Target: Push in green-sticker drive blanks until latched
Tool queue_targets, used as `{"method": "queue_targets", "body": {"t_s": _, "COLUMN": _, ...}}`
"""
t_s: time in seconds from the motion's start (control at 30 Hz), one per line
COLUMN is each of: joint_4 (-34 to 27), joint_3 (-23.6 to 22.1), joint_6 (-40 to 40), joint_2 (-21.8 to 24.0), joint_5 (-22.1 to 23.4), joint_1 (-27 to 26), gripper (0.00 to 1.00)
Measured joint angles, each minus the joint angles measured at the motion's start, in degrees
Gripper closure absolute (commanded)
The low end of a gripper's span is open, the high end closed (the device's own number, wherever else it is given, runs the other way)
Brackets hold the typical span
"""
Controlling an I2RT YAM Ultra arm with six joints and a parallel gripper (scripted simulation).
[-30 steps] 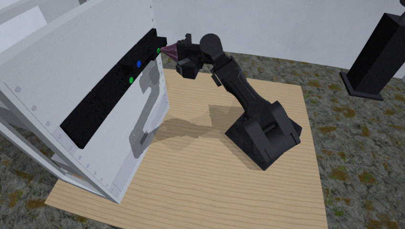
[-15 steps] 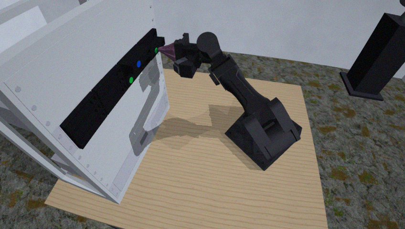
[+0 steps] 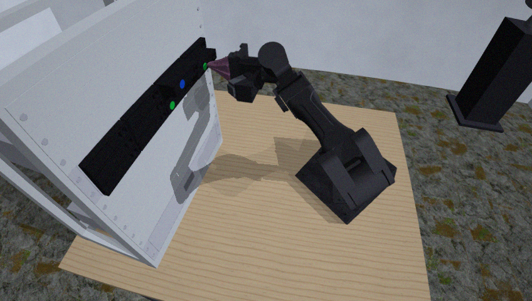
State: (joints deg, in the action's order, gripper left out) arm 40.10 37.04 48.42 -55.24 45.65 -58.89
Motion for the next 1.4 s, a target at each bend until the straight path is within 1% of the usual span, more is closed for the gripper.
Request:
{"method": "queue_targets", "body": {"t_s": 0.27, "joint_4": -0.13, "joint_3": 0.09, "joint_6": 0.20, "joint_2": -0.04, "joint_5": -0.22, "joint_1": 0.17, "gripper": 1.00}}
{"method": "queue_targets", "body": {"t_s": 0.5, "joint_4": -1.22, "joint_3": 1.86, "joint_6": 0.85, "joint_2": -1.64, "joint_5": -1.03, "joint_1": 1.60, "gripper": 1.00}}
{"method": "queue_targets", "body": {"t_s": 1.27, "joint_4": -1.27, "joint_3": 1.90, "joint_6": 0.90, "joint_2": -1.68, "joint_5": -1.16, "joint_1": 1.68, "gripper": 1.00}}
{"method": "queue_targets", "body": {"t_s": 1.4, "joint_4": -1.99, "joint_3": 2.56, "joint_6": 1.05, "joint_2": -2.08, "joint_5": -1.20, "joint_1": 1.97, "gripper": 1.00}}
